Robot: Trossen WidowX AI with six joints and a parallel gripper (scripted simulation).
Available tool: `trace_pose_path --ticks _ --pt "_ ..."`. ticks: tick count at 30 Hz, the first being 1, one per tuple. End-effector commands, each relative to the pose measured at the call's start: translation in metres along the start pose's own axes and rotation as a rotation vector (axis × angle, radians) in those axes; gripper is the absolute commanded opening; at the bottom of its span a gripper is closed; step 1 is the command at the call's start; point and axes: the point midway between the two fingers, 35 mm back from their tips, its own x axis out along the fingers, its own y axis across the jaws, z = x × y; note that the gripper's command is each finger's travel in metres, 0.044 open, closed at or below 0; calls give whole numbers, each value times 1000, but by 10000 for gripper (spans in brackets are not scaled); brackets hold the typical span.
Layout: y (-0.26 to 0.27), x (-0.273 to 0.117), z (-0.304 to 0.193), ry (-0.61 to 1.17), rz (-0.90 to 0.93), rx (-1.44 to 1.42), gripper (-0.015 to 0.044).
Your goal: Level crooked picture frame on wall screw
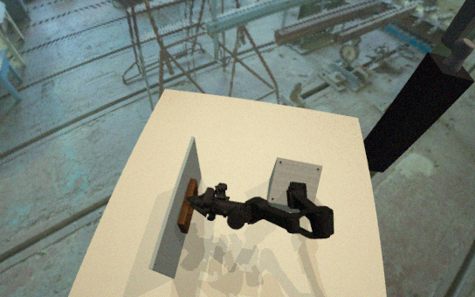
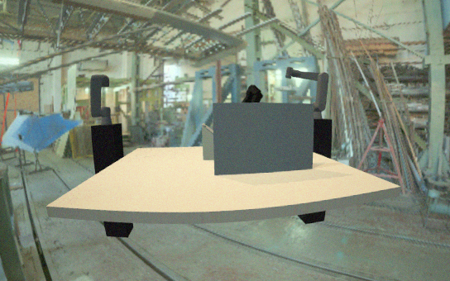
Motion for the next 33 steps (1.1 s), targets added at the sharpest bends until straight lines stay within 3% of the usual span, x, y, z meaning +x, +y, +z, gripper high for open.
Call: trace_pose_path --ticks 1,8,13,28,33 --pt "2 -25 -5 2 2 -46 260" --pt "-2 -86 0 -3 1 -172 260" --pt "1 -87 -6 4 5 -164 260" --pt "34 -182 -24 -6 -2 -301 260" --pt "36 -186 -23 0 -2 -297 260"
